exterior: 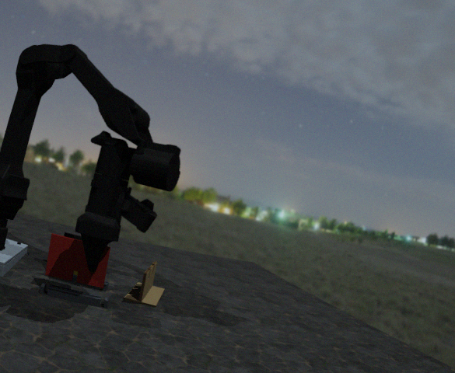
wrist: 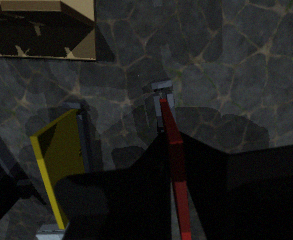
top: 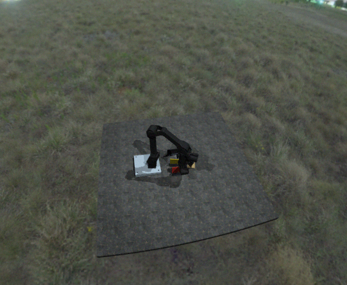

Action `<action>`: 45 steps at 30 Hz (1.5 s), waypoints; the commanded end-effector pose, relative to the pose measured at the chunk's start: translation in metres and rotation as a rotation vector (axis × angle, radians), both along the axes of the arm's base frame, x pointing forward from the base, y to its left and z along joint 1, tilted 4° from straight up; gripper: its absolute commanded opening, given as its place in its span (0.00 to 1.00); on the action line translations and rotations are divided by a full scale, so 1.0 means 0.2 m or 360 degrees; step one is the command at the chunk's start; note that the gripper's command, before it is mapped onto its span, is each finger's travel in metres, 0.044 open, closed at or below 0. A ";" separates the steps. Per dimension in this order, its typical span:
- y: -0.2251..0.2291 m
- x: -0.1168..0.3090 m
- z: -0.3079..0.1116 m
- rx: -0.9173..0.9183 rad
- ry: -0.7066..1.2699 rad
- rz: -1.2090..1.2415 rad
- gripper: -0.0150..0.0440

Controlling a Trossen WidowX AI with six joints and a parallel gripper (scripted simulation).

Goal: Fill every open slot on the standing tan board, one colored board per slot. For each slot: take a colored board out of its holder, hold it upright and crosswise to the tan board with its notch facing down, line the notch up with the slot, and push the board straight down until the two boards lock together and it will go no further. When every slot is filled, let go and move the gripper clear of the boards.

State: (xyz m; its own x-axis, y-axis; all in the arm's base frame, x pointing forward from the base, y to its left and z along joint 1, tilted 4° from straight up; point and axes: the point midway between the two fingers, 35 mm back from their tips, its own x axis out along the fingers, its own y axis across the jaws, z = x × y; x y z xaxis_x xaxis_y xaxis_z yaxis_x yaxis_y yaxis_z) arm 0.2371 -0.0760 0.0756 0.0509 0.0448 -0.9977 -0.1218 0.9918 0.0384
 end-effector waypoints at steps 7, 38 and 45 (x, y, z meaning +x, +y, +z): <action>-0.01 0.01 0.12 -0.0008 -0.0019 0.0007 0.25; 0.03 0.09 0.36 -0.0004 -0.0019 -0.0053 0.25; 0.07 0.16 0.37 -0.0001 -0.0018 -0.0097 0.25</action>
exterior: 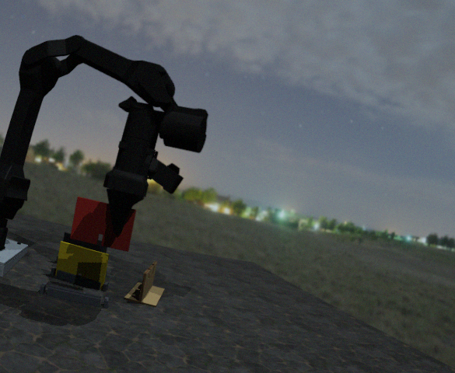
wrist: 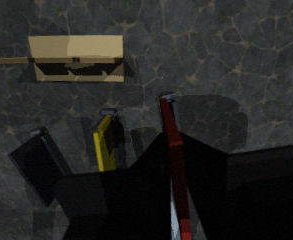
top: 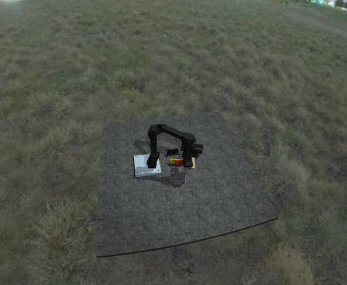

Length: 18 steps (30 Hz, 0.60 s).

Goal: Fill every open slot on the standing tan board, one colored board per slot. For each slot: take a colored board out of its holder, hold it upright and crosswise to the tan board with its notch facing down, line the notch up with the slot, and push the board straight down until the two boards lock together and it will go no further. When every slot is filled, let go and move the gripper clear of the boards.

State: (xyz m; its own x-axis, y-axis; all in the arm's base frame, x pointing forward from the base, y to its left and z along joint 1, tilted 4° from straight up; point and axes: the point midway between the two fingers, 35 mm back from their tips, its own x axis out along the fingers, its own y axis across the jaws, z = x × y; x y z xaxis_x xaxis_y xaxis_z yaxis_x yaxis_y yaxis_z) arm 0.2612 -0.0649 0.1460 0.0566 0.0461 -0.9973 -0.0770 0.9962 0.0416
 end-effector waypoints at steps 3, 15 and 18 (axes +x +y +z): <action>0.03 0.07 0.03 -0.0005 -0.0012 -0.0044 0.25; 0.12 0.18 0.04 0.0002 -0.0012 -0.0120 0.25; 0.15 0.21 0.05 0.0004 -0.0012 -0.0139 0.25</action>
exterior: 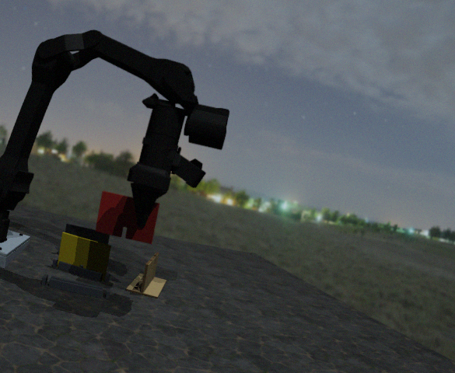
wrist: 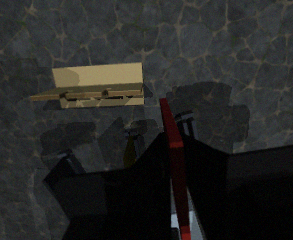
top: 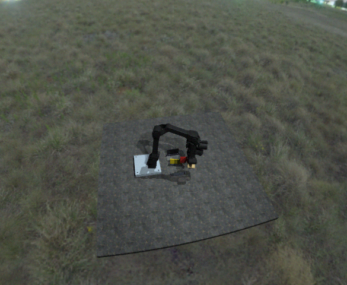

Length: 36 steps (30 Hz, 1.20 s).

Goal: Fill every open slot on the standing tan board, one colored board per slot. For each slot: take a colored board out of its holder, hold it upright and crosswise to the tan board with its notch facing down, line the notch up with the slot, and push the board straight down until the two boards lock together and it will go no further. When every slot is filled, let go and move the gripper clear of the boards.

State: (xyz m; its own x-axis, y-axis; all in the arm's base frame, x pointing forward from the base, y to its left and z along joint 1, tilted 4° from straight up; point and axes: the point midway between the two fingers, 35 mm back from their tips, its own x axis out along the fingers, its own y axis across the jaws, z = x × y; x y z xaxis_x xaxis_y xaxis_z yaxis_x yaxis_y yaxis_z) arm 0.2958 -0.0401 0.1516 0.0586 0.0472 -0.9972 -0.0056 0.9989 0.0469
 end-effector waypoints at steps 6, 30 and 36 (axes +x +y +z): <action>0.07 0.09 0.02 -0.0001 -0.0014 -0.0063 0.25; 0.29 0.26 0.03 0.0016 -0.0013 -0.0199 0.25; 0.29 0.27 -0.01 0.0016 -0.0013 -0.0199 0.25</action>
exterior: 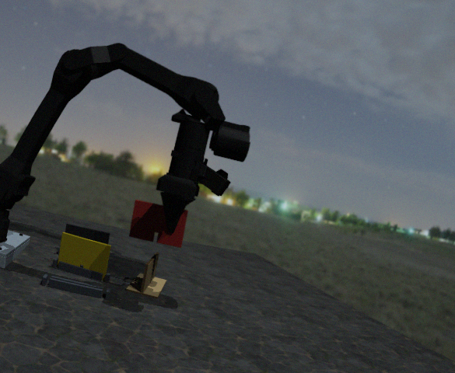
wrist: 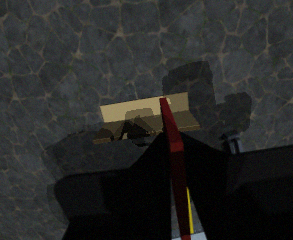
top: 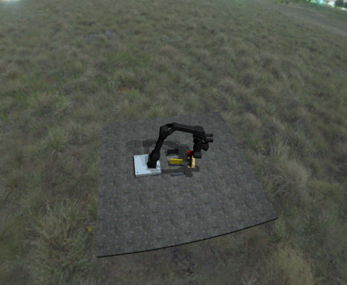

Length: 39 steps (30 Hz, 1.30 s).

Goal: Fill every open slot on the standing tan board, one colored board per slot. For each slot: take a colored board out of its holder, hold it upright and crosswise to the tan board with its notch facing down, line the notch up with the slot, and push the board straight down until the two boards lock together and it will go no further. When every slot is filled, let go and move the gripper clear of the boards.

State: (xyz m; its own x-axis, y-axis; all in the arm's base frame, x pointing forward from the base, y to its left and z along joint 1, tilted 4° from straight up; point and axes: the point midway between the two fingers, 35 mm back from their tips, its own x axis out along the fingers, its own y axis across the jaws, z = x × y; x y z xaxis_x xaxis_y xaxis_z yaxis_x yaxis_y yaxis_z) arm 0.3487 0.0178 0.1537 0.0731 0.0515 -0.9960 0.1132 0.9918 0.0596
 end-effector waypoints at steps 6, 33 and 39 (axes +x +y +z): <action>0.01 0.01 -0.08 -0.0003 0.0001 -0.0009 0.25; 0.01 0.01 -0.14 -0.0003 0.0001 -0.0009 0.25; 0.01 0.01 -0.16 -0.0003 0.0001 -0.0009 0.25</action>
